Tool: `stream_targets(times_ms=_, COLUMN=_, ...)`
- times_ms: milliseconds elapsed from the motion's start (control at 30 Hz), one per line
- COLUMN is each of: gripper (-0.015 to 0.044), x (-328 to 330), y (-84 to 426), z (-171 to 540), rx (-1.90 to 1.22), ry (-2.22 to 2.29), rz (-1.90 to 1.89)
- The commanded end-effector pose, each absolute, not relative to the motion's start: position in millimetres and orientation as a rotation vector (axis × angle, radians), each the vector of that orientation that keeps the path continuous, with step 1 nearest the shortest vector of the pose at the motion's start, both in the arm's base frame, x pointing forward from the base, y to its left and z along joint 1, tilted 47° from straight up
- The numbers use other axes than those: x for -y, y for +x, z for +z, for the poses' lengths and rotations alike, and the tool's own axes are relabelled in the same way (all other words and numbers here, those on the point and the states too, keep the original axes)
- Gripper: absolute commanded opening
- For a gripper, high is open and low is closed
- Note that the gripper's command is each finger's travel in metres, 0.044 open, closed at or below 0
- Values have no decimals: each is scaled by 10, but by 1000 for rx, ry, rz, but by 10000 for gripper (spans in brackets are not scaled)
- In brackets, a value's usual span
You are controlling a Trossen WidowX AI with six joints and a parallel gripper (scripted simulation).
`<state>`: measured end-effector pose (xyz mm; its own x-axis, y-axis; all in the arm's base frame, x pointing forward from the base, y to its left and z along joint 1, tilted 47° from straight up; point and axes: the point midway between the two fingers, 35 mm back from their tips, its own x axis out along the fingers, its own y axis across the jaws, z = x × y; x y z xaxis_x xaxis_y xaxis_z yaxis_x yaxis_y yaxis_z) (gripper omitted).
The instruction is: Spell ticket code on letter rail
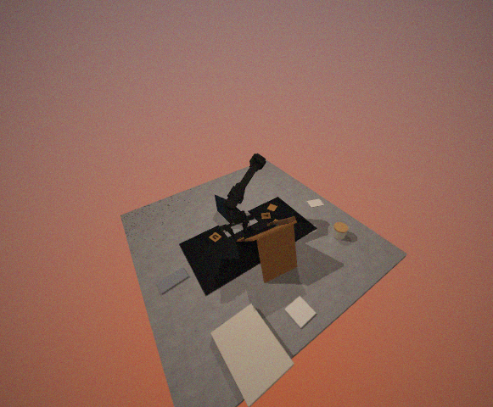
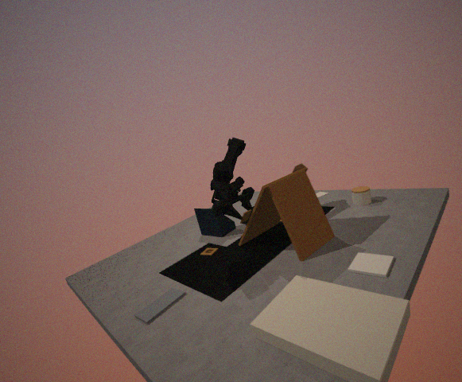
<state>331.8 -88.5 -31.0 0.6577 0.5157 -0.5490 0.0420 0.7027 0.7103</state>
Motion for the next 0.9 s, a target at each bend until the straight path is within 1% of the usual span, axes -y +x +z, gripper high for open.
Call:
stream_targets(times_ms=0, gripper=0, x=869, y=3323, z=-286, rx=-823, ry=756, rz=295)
stream_targets(times_ms=867, gripper=0, x=778, y=3331, z=-193, rx=-823, ry=757, rz=295)
